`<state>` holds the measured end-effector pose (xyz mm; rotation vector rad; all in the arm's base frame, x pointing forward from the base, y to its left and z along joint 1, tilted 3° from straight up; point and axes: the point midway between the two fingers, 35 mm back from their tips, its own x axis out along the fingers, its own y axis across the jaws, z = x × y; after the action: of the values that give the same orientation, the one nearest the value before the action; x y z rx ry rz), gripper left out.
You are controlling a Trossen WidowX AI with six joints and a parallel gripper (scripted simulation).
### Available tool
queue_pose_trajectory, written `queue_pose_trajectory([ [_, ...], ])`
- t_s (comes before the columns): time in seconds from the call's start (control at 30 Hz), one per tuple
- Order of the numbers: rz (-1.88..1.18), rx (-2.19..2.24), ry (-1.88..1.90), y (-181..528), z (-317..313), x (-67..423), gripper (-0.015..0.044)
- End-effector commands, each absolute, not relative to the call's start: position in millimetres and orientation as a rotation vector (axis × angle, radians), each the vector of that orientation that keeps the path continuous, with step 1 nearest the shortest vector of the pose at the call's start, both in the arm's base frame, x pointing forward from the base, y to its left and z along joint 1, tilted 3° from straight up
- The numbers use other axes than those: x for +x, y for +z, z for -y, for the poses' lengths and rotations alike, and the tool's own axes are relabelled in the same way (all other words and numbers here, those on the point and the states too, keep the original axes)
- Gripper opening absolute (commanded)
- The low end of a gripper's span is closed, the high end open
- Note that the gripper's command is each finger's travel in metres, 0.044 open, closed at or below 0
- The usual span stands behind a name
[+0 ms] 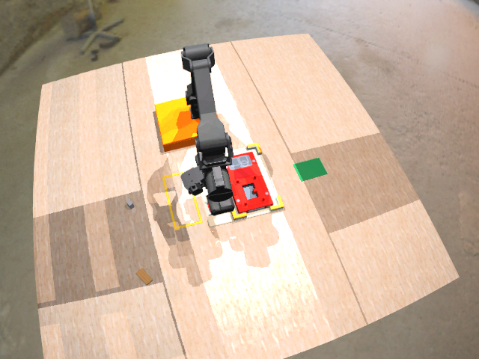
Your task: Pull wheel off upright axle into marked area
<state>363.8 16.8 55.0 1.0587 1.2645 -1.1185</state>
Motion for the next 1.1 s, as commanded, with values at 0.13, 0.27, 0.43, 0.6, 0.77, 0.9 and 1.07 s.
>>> queue_pose_trajectory([
  [0.13, -1.257, 1.065, -1.109, 62.6, -17.4, 365.0, 0.0000],
  [0.27, -1.257, 1.065, -1.108, 63.9, -17.4, 365.0, 0.0000],
  [0.43, -1.258, 1.065, -1.108, 65.6, -17.5, 364.9, 0.0000],
  [0.6, -1.258, 1.065, -1.108, 67.2, -17.5, 364.8, 0.0000],
  [0.77, -1.258, 1.065, -1.108, 68.9, -17.6, 364.7, 0.0000],
  [0.9, -1.258, 1.065, -1.108, 70.1, -17.6, 364.7, 0.0000],
  [1.07, -1.258, 1.065, -1.108, 84.3, -17.9, 364.3, 0.0000],
])
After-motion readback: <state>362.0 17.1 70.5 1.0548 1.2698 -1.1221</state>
